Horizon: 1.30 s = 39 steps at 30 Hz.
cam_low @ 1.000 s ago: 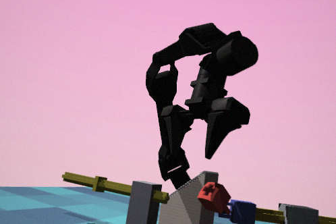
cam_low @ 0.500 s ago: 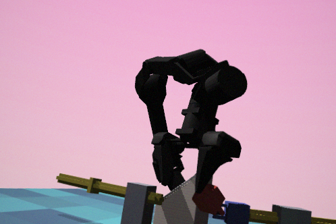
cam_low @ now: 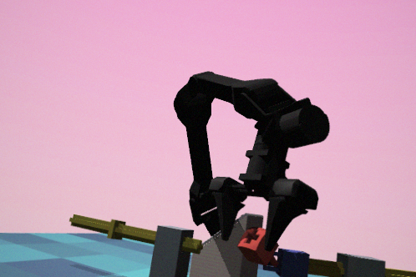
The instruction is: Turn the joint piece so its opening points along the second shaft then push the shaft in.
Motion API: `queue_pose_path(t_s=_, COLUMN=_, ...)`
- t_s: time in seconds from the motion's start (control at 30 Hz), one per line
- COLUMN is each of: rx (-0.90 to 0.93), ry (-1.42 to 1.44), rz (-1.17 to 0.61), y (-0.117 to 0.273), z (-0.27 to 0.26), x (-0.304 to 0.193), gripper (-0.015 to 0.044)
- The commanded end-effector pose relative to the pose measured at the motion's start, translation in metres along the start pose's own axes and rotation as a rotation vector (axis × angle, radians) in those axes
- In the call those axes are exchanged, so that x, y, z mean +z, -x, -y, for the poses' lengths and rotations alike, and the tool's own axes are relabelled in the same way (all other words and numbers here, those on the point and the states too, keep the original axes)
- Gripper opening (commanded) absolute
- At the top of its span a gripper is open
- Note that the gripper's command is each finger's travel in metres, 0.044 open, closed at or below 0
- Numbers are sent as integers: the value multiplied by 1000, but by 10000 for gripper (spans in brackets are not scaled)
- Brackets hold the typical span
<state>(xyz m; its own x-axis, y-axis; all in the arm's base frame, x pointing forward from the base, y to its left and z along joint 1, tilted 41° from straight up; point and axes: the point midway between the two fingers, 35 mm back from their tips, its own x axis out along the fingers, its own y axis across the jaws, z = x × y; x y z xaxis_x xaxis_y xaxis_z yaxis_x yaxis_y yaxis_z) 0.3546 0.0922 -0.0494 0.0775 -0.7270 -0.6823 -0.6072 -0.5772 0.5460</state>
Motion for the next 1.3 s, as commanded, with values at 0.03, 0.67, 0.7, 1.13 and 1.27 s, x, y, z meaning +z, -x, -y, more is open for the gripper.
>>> queue_pose_path(t_s=0.03, rx=4, ry=-2, rz=7, y=1, z=-3, x=21, gripper=440)
queue_pose_path(t_s=0.67, rx=5, ry=-3, rz=6, y=-26, z=-3, x=21, gripper=440)
queue_pose_path(t_s=0.7, rx=5, ry=-3, rz=6, y=-27, z=-3, x=21, gripper=440)
queue_pose_path(t_s=1.13, rx=5, ry=-3, rz=6, y=-28, z=-3, x=21, gripper=182)
queue_pose_path(t_s=1.27, rx=5, ry=-3, rz=6, y=-28, z=-3, x=21, gripper=182)
